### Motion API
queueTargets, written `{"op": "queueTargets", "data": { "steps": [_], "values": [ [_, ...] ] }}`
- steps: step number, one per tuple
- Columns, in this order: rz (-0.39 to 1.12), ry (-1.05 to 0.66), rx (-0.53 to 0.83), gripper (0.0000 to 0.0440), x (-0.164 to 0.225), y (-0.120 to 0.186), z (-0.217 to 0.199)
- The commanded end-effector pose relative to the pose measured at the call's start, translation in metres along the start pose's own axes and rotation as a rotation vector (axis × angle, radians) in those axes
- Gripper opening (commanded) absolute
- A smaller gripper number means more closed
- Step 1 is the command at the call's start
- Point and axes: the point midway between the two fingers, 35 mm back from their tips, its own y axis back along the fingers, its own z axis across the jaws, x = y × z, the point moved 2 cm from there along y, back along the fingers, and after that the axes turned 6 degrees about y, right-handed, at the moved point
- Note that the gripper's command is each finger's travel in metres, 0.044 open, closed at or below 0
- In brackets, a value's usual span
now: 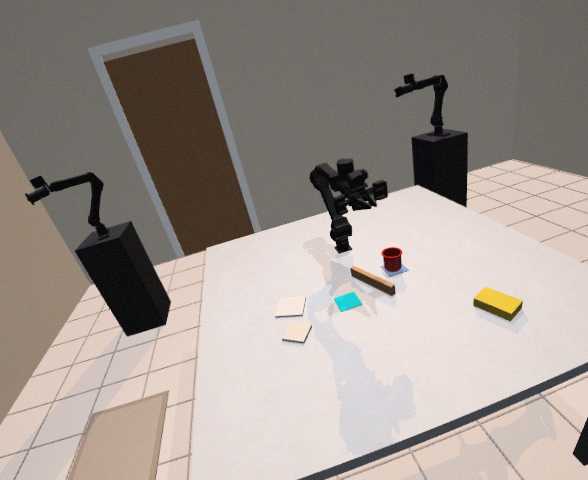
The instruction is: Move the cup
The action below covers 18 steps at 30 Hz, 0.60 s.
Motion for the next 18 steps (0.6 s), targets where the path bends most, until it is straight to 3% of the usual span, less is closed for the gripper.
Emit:
{"op": "queueTargets", "data": {
  "steps": [1, 8, 18],
  "values": [
    [0.042, -0.036, -0.023, 0.0077, 0.0, -0.002, 0.005],
    [0.118, -0.114, -0.059, 0.0114, -0.003, -0.005, 0.015],
    [0.243, -0.239, -0.094, 0.0125, -0.006, -0.008, 0.029]
  ]
}}
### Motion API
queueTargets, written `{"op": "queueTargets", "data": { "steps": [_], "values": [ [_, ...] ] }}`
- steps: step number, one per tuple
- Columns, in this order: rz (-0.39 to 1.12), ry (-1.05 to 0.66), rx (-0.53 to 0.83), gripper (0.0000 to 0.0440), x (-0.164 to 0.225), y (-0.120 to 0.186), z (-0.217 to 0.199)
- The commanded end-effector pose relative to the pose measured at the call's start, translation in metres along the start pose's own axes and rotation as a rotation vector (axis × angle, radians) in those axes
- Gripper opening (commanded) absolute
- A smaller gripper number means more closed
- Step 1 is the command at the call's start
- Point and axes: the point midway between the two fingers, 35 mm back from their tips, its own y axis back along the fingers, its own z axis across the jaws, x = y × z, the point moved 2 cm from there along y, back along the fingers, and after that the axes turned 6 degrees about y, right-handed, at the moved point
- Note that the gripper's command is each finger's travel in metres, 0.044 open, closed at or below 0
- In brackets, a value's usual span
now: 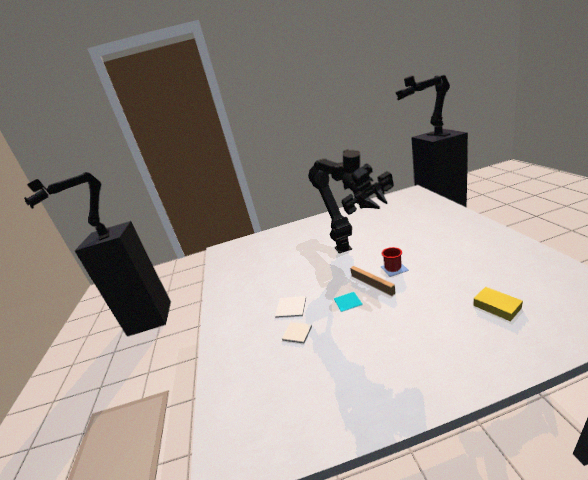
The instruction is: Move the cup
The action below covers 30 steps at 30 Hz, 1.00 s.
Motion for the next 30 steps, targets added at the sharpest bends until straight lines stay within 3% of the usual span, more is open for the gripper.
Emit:
{"op": "queueTargets", "data": {
  "steps": [1, 30],
  "values": [
    [0.054, -0.052, -0.012, 0.0126, 0.002, -0.003, 0.006],
    [0.466, -0.466, 0.035, 0.014, 0.018, -0.01, 0.046]
  ]
}}
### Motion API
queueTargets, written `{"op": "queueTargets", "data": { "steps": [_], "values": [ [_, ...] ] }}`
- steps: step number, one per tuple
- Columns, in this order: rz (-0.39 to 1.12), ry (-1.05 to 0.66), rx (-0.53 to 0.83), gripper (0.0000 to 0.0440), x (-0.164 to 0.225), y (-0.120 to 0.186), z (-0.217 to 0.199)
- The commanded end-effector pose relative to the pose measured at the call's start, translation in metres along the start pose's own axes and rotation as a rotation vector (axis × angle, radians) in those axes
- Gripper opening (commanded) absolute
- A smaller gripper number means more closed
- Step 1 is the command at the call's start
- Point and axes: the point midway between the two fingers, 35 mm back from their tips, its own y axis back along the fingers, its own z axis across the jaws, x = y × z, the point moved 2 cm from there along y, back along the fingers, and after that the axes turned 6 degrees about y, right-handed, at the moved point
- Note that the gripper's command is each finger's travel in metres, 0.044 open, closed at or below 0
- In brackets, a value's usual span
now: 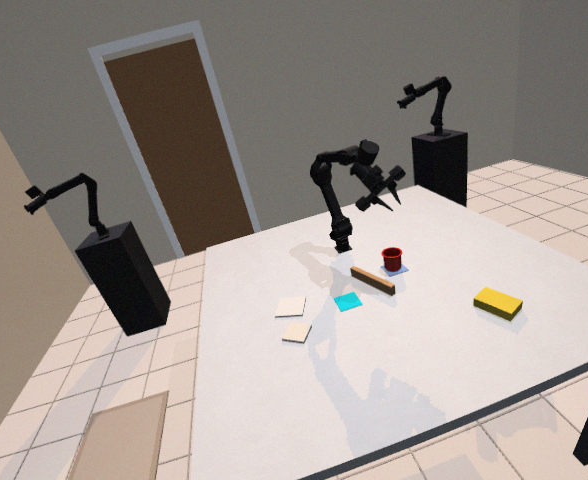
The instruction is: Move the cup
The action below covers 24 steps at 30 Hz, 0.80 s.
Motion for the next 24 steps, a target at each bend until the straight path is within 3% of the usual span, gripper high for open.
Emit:
{"op": "queueTargets", "data": {
  "steps": [1, 15, 24],
  "values": [
    [0.058, -0.057, 0.023, 0.014, 0.006, -0.004, 0.003],
    [0.237, -0.218, 0.153, 0.0127, 0.028, -0.014, 0.005],
    [0.335, -0.279, 0.271, 0.0142, 0.045, -0.023, -0.003]
  ]
}}
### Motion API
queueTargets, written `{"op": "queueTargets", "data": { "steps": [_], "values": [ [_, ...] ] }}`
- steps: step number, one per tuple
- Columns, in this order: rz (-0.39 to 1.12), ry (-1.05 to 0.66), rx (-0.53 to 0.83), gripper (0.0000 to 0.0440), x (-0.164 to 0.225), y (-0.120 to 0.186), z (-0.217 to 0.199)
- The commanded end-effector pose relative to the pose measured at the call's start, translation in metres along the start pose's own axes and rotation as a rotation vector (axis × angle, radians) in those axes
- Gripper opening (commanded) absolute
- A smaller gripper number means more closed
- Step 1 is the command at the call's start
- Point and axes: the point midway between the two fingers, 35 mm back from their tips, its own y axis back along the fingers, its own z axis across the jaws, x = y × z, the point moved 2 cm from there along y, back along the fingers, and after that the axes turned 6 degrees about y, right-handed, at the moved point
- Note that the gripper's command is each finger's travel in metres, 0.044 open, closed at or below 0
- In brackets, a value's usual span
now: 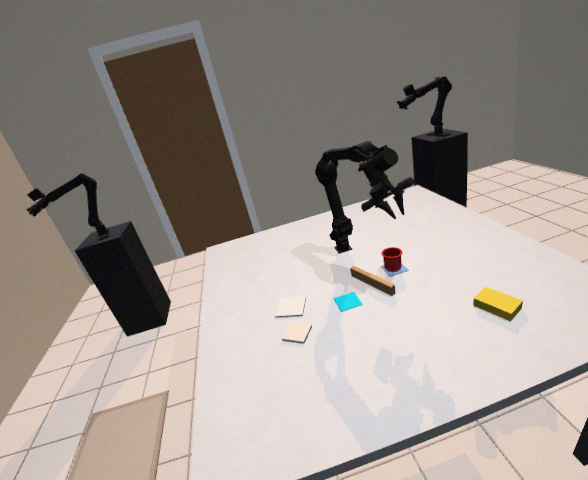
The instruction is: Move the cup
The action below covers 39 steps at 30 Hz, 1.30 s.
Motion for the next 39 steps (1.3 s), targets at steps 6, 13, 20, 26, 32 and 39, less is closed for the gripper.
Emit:
{"op": "queueTargets", "data": {
  "steps": [6, 13, 20, 26, 32, 39],
  "values": [
    [0.08, -0.056, 0.132, 0.0141, 0.01, -0.016, -0.013],
    [0.137, -0.087, 0.235, 0.014, 0.017, -0.026, -0.025],
    [0.186, -0.113, 0.335, 0.014, 0.023, -0.034, -0.037],
    [0.221, -0.133, 0.418, 0.0136, 0.028, -0.041, -0.047],
    [0.243, -0.152, 0.485, 0.0132, 0.032, -0.049, -0.056],
    [0.254, -0.171, 0.545, 0.0134, 0.036, -0.06, -0.066]
  ]
}}
